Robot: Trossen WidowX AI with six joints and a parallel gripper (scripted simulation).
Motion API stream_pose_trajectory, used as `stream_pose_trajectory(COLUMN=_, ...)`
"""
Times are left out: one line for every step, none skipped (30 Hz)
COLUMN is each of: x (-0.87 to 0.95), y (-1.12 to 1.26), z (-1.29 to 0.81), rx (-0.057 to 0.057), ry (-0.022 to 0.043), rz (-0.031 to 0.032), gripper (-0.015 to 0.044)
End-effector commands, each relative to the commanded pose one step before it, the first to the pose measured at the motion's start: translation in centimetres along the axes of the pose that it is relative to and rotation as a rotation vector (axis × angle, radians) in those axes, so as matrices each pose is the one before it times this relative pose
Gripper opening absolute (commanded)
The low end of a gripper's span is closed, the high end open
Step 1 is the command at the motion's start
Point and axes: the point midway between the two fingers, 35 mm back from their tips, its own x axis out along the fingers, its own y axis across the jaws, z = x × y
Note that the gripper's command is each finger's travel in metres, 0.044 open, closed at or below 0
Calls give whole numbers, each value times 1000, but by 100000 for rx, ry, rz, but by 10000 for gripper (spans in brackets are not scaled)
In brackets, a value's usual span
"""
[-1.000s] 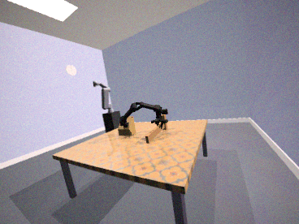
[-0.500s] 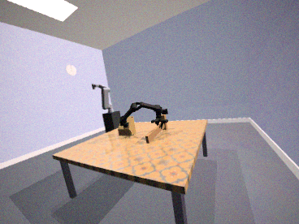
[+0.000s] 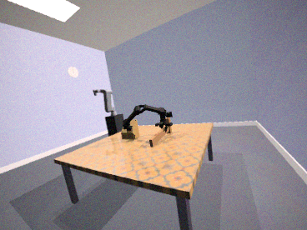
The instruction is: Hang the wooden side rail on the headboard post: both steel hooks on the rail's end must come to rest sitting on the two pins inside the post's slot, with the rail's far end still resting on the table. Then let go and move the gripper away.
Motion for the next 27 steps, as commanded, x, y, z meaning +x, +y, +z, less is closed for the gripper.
stream_pose_trajectory(x=-539, y=-33, z=-496, rx=-279, ry=295, rz=1528, gripper=0)
stream_pose_trajectory(x=11, y=-11, z=-11, rx=0, ry=0, rz=0, gripper=0)
stream_pose_trajectory(x=11, y=-10, z=-11, rx=0, ry=0, rz=0, gripper=0)
stream_pose_trajectory(x=11, y=-3, z=-11, rx=0, ry=0, rz=0, gripper=0)
stream_pose_trajectory(x=10, y=4, z=-10, rx=0, ry=0, rz=0, gripper=0)
stream_pose_trajectory(x=10, y=10, z=-10, rx=1, ry=0, rz=0, gripper=0)
stream_pose_trajectory(x=11, y=11, z=-11, rx=1, ry=0, rz=1, gripper=0)
stream_pose_trajectory(x=12, y=5, z=-12, rx=0, ry=0, rz=0, gripper=0)
stream_pose_trajectory(x=10, y=-4, z=-10, rx=0, ry=0, rz=0, gripper=0)
stream_pose_trajectory(x=11, y=-4, z=-11, rx=0, ry=0, rz=0, gripper=0)
stream_pose_trajectory(x=0, y=1, z=-4, rx=0, ry=0, rz=0, gripper=0)
stream_pose_trajectory(x=-5, y=5, z=-5, rx=0, ry=0, rz=0, gripper=0)
stream_pose_trajectory(x=-5, y=5, z=-5, rx=0, ry=0, rz=0, gripper=0)
stream_pose_trajectory(x=-7, y=7, z=-7, rx=0, ry=1, rz=0, gripper=0)
stream_pose_trajectory(x=-8, y=8, z=-7, rx=0, ry=1, rz=0, gripper=0)
stream_pose_trajectory(x=-8, y=8, z=-8, rx=0, ry=1, rz=0, gripper=0)
stream_pose_trajectory(x=-8, y=8, z=-8, rx=0, ry=1, rz=0, gripper=0)
stream_pose_trajectory(x=-8, y=8, z=-8, rx=0, ry=1, rz=0, gripper=0)
stream_pose_trajectory(x=-8, y=8, z=-8, rx=0, ry=1, rz=0, gripper=0)
stream_pose_trajectory(x=-8, y=8, z=-8, rx=0, ry=1, rz=0, gripper=0)
stream_pose_trajectory(x=-8, y=8, z=-8, rx=0, ry=1, rz=0, gripper=0)
stream_pose_trajectory(x=-8, y=8, z=-8, rx=0, ry=1, rz=0, gripper=0)
stream_pose_trajectory(x=-8, y=8, z=-8, rx=0, ry=1, rz=0, gripper=0)
stream_pose_trajectory(x=-8, y=8, z=-8, rx=0, ry=1, rz=0, gripper=0)
stream_pose_trajectory(x=-8, y=8, z=-8, rx=0, ry=1, rz=0, gripper=0)
stream_pose_trajectory(x=-8, y=8, z=-8, rx=0, ry=1, rz=0, gripper=0)
stream_pose_trajectory(x=-8, y=8, z=-8, rx=0, ry=1, rz=0, gripper=0)
